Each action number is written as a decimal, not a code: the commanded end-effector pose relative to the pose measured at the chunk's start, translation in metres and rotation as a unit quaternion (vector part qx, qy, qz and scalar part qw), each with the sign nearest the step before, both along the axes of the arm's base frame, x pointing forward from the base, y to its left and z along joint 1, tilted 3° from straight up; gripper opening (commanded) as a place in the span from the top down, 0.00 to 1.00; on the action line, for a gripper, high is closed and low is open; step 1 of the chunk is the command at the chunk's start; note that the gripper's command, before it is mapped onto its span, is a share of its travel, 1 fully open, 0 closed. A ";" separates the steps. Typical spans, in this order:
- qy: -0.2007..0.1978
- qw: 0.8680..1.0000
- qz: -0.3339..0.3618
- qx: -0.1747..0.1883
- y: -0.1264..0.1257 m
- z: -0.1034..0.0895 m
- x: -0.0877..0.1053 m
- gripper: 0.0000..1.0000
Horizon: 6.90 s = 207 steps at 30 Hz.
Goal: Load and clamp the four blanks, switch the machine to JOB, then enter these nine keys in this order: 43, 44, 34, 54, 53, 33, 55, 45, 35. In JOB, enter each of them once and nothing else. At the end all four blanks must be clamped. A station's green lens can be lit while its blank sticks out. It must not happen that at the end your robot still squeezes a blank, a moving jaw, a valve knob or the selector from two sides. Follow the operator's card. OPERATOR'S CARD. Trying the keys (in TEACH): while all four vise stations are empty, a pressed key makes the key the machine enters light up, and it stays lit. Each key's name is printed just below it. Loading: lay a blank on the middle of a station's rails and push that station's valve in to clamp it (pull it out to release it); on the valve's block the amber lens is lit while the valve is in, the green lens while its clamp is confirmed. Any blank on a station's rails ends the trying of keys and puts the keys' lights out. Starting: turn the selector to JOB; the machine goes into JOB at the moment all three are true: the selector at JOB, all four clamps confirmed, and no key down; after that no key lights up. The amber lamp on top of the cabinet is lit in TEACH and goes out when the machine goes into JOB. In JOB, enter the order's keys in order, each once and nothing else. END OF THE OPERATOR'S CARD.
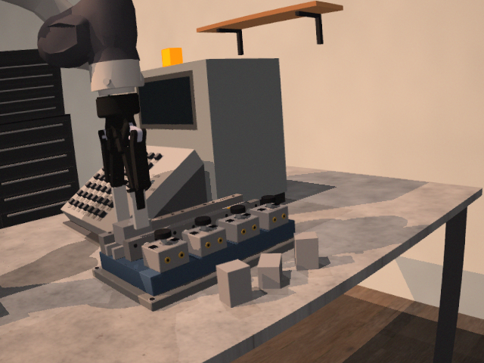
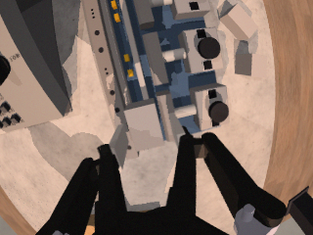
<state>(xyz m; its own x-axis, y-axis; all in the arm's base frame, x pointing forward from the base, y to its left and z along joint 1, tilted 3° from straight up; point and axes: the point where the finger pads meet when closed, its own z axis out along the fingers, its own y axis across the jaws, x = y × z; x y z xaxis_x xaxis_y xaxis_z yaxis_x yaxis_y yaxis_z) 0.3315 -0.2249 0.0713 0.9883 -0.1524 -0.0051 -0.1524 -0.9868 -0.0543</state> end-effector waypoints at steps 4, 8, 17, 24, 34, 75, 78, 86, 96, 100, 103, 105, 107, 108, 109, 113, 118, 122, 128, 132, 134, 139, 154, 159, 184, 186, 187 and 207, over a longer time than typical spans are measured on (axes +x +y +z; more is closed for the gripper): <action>0.000 1.000 0.000 0.002 0.001 0.015 0.001 0.60; 0.000 1.000 0.000 0.002 0.000 0.022 0.000 0.60; 0.000 1.000 0.000 0.002 -0.002 0.066 0.000 0.60; 0.000 1.000 0.000 0.002 -0.004 0.093 0.000 0.60; 0.000 1.000 0.000 0.002 -0.006 0.122 0.000 0.60; 0.000 1.000 0.000 0.003 -0.007 0.123 0.000 1.00; -0.001 1.000 0.002 0.006 -0.043 0.120 -0.003 1.00; -0.001 1.000 0.004 0.001 -0.104 0.118 -0.016 1.00; -0.001 1.000 0.004 0.001 -0.104 0.118 -0.016 1.00; -0.001 1.000 0.004 0.001 -0.104 0.118 -0.016 1.00; -0.001 1.000 0.004 0.001 -0.104 0.118 -0.016 1.00; -0.001 1.000 0.004 0.001 -0.104 0.118 -0.016 1.00; -0.001 1.000 0.004 0.001 -0.104 0.118 -0.016 1.00; -0.001 1.000 0.004 0.001 -0.104 0.118 -0.016 1.00; -0.001 1.000 0.004 0.001 -0.104 0.118 -0.016 1.00; -0.001 1.000 0.004 0.001 -0.104 0.118 -0.016 1.00; -0.001 1.000 0.004 0.001 -0.104 0.118 -0.016 1.00; -0.001 1.000 0.004 0.001 -0.104 0.117 -0.016 1.00; -0.001 1.000 0.004 0.002 -0.104 0.113 -0.016 1.00; -0.001 1.000 0.004 0.002 -0.103 0.103 -0.016 1.00; -0.001 1.000 0.004 0.002 -0.103 0.096 -0.016 1.00; -0.001 1.000 0.004 0.002 -0.102 0.076 -0.015 1.00; -0.001 1.000 0.005 0.002 -0.099 0.029 -0.015 1.00; -0.001 1.000 0.004 0.002 -0.099 0.021 -0.015 1.00; -0.001 1.000 0.004 0.002 -0.098 0.007 -0.014 1.00; -0.001 1.000 0.004 0.002 -0.098 0.007 -0.014 1.00; -0.001 1.000 0.004 0.002 -0.098 0.007 -0.014 1.00; -0.001 1.000 0.004 0.002 -0.098 0.007 -0.014 1.00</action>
<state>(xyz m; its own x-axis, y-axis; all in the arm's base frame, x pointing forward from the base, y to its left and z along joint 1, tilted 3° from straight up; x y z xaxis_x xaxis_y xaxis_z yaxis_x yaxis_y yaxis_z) 0.3167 -0.3220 0.0782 0.9906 -0.1364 -0.0061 -0.1365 -0.9887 -0.0616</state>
